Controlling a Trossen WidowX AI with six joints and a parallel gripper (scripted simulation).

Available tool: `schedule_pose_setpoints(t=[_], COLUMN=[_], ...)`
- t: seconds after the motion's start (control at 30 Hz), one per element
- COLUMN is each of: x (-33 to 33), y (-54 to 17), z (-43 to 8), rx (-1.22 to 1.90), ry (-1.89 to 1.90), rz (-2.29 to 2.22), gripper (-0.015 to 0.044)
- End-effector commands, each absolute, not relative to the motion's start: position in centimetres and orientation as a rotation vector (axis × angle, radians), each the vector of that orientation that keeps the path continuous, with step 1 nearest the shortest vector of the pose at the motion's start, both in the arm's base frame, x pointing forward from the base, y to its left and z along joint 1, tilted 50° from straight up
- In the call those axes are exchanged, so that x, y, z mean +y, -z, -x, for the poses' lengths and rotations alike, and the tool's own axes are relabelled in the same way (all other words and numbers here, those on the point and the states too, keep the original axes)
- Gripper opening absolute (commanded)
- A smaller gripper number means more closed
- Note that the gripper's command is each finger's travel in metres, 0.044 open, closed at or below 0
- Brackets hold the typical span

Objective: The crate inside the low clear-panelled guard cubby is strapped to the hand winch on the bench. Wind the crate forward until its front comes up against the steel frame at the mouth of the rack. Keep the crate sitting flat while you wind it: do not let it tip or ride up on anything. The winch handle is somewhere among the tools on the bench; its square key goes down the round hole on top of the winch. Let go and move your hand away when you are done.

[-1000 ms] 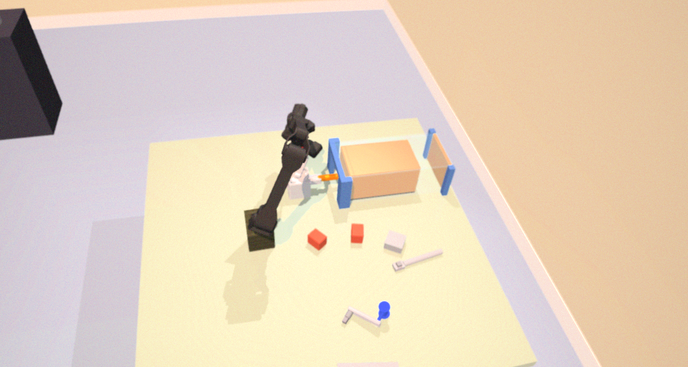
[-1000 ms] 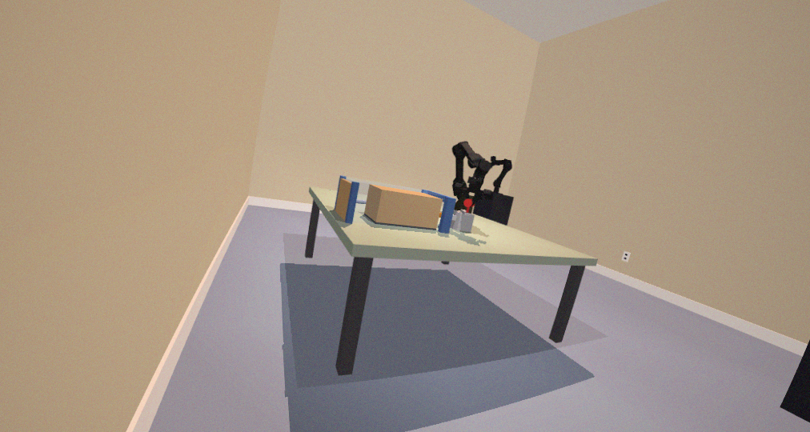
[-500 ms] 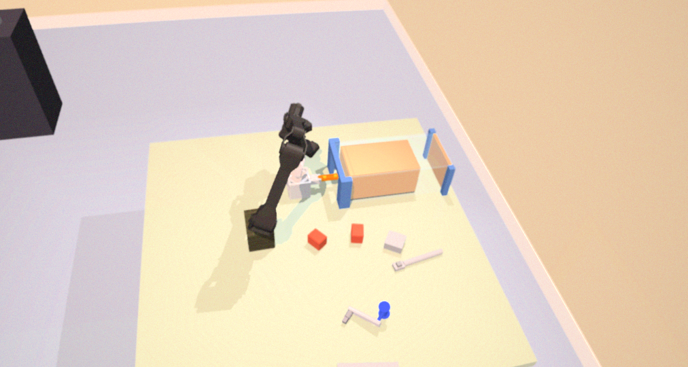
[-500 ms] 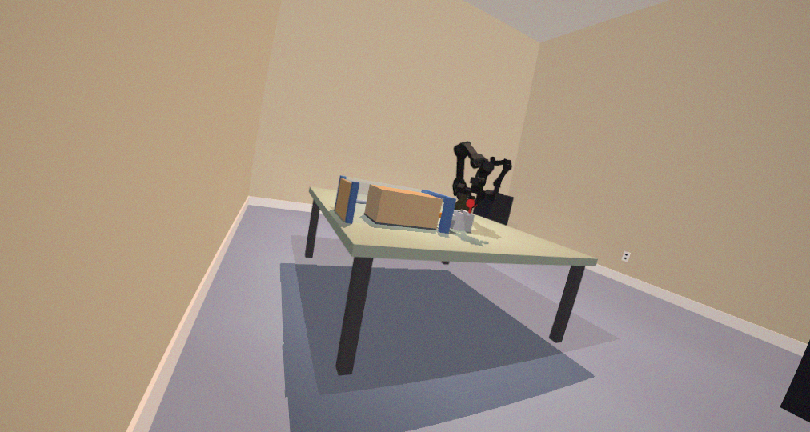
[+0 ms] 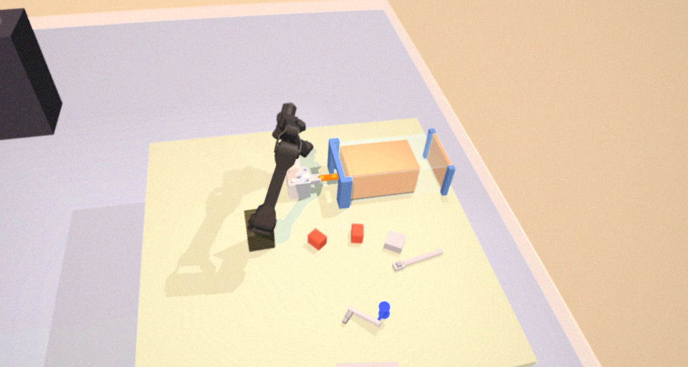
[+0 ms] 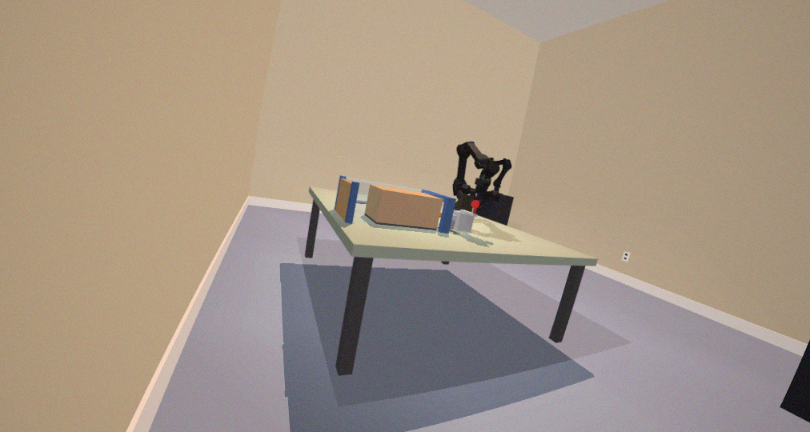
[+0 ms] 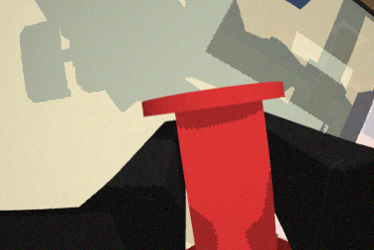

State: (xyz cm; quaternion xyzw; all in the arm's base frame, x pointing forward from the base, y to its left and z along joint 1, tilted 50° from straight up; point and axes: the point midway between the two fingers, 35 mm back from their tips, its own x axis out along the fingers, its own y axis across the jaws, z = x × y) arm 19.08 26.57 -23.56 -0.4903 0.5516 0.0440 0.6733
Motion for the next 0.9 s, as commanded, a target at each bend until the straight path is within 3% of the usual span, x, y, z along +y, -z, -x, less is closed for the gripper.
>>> schedule_pose_setpoints(t=[0.0,0.87], x=[26.3,25.9], y=[23.8,23.5], z=[-17.7,-15.0], rx=[1.268,1.27], ry=[-0.11,-0.111], rz=[1.113,1.113], gripper=[0.0,0.0])
